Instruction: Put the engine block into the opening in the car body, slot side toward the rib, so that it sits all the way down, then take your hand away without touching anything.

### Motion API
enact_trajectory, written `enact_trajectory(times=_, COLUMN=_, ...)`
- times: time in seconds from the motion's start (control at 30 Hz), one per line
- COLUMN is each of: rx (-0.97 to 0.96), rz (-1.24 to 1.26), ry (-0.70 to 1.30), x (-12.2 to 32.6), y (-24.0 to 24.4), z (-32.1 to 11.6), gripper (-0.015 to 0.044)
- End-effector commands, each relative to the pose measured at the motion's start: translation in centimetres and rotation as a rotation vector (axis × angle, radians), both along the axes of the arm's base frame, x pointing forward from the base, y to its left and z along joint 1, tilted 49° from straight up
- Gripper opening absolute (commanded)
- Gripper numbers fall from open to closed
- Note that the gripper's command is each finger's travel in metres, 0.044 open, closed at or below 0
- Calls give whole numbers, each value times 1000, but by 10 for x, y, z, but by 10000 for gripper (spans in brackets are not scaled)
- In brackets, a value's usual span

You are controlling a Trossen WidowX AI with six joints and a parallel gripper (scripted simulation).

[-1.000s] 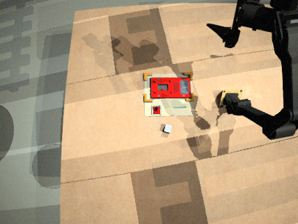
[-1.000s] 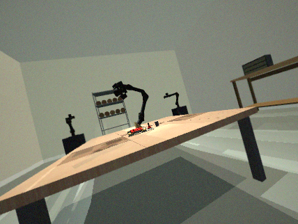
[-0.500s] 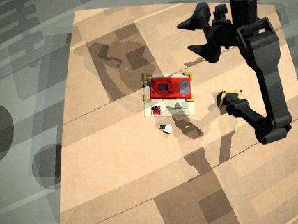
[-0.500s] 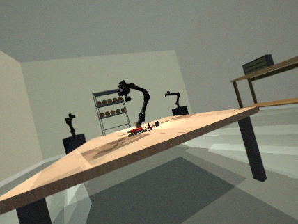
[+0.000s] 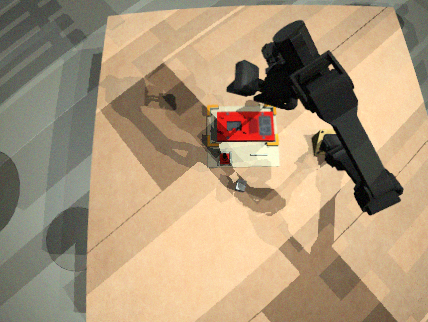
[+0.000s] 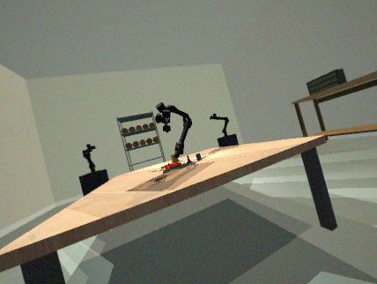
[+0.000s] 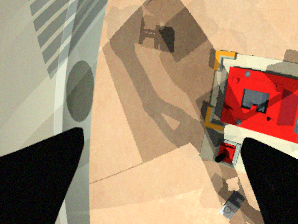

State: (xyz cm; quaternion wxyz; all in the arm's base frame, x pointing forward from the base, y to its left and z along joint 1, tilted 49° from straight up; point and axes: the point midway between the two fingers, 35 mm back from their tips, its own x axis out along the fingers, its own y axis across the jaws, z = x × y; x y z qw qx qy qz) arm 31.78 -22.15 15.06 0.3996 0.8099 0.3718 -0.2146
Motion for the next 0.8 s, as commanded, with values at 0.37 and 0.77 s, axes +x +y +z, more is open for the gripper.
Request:
enact_trajectory(times=0.37, rx=-135, rz=457, ry=-93, x=22, y=85, z=5, gripper=440)
enact_trajectory(times=0.77, rx=-212, rz=833, ry=-208, x=22, y=155, z=10, gripper=440)
